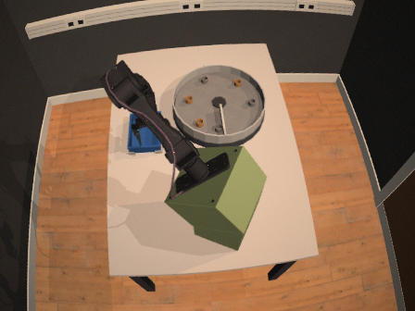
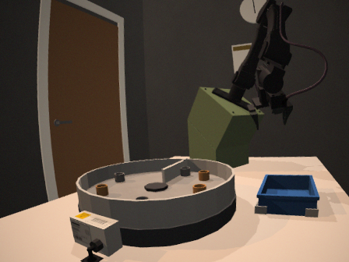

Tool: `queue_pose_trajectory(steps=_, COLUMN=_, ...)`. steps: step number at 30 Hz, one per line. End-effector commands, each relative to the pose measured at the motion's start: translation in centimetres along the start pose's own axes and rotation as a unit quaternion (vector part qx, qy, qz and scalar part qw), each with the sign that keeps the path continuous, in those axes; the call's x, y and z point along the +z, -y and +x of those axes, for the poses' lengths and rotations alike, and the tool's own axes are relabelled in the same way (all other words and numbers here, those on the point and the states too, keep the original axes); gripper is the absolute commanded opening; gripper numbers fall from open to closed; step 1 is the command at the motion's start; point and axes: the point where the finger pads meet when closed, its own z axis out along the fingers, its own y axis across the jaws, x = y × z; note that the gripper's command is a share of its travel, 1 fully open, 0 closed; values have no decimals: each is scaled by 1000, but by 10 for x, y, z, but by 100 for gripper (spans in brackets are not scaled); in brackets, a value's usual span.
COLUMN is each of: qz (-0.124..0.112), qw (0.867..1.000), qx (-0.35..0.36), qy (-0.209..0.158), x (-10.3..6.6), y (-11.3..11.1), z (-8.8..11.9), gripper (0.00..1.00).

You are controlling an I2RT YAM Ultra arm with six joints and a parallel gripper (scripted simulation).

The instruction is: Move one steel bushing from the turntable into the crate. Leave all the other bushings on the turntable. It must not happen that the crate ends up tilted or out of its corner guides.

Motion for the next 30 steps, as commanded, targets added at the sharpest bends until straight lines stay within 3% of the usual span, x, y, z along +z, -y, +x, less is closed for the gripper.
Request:
queue_pose_trajectory(steps=1, qz=-6, qw=996, qx=77, qy=34, x=-8, y=12, z=-23, gripper=100)
queue_pose_trajectory(steps=9, qz=-14, qw=975, qx=213, qy=66, x=-19, y=50, z=-42, gripper=100)
queue_pose_trajectory(steps=11, qz=-14, qw=975, qx=213, qy=66, x=-19, y=50, z=-42, gripper=100)
queue_pose_trajectory(steps=12, qz=-19, qw=964, qx=255, qy=76, x=-23, y=62, z=-47, gripper=100)
queue_pose_trajectory(steps=19, qz=-30, qw=926, qx=363, qy=102, x=-33, y=97, z=-57, gripper=100)
queue_pose_trajectory(steps=26, qz=-47, qw=873, qx=469, qy=126, x=-44, y=134, z=-63, gripper=100)
queue_pose_trajectory(steps=28, qz=-47, qw=873, qx=469, qy=126, x=-44, y=134, z=-63, gripper=100)
queue_pose_trajectory(steps=29, qz=-56, qw=851, qx=505, qy=135, x=-49, y=148, z=-64, gripper=100)
queue_pose_trajectory(steps=30, qz=-58, qw=843, qx=517, qy=137, x=-50, y=153, z=-64, gripper=100)
